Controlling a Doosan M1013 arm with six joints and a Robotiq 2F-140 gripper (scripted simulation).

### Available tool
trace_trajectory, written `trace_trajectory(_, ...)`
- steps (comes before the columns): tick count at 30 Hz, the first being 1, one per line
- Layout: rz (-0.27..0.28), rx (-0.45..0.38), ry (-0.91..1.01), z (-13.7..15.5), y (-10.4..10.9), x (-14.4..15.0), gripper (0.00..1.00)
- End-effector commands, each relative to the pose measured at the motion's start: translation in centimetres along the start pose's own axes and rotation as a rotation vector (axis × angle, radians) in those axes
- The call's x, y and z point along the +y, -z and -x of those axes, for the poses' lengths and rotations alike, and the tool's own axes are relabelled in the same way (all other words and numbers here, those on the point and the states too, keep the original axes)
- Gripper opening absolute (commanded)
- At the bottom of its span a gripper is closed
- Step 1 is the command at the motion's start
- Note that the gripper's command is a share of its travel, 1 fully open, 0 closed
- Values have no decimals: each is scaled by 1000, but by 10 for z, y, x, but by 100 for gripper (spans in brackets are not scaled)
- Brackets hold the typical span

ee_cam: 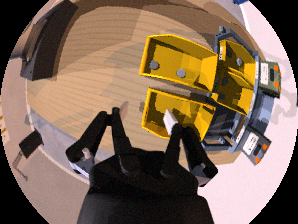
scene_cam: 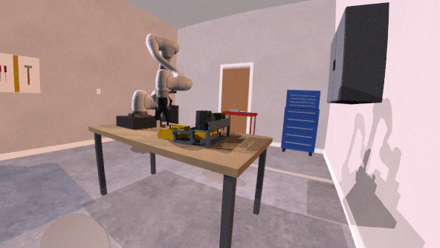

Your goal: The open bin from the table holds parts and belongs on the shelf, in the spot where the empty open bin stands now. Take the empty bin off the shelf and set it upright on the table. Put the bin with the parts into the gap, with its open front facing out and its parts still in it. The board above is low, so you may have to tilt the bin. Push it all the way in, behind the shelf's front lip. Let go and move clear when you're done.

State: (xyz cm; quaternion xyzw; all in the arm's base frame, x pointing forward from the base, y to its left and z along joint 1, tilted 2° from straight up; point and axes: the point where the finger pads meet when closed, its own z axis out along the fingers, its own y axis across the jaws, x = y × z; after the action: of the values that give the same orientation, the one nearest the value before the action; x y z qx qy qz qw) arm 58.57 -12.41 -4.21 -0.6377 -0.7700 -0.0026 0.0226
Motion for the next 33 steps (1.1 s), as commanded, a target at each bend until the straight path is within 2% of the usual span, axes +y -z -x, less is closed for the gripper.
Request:
trace_trajectory(1,0,-5,4,3,10,-1,62)
trace_trajectory(16,0,-5,4,3,45,-1,62)
trace_trajectory(33,0,-5,4,3,57,-1,62)
